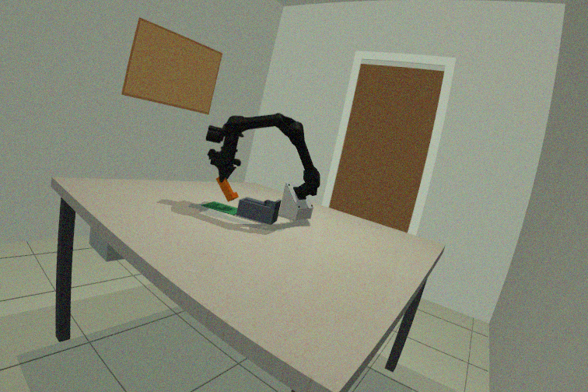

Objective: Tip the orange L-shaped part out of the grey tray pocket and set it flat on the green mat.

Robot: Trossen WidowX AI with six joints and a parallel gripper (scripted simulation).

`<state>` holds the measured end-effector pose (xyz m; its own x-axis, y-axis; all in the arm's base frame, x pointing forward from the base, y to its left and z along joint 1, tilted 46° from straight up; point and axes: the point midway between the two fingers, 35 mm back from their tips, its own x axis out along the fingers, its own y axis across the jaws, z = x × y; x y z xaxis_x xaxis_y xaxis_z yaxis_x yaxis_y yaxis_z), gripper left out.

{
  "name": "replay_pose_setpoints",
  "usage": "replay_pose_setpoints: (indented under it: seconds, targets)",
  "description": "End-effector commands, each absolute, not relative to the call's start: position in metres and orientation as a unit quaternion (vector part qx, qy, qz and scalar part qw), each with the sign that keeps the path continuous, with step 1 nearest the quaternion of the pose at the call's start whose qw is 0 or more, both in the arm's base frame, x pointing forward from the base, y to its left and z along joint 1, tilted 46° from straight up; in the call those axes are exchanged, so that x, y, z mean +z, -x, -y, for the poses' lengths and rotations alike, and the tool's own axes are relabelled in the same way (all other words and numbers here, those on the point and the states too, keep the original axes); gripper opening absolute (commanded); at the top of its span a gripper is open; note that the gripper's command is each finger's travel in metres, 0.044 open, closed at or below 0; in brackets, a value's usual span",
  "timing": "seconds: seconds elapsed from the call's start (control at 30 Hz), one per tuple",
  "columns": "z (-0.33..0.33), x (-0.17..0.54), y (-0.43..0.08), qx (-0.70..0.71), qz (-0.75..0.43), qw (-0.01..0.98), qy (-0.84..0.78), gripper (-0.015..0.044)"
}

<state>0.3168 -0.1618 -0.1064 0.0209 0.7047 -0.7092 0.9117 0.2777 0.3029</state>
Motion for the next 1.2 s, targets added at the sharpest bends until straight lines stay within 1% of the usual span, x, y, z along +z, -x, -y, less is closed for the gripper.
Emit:
replay_pose_setpoints:
  seconds: [0.0, 0.53, 1.17]
  targets:
    - [0.155, -0.113, -0.315, -0.128, -0.689, 0.401, -0.590, 0.0000]
    - [0.137, -0.129, -0.315, -0.127, -0.689, 0.401, -0.591, 0.0000]
    - [0.137, -0.129, -0.315, -0.127, -0.689, 0.401, -0.591, 0.0000]
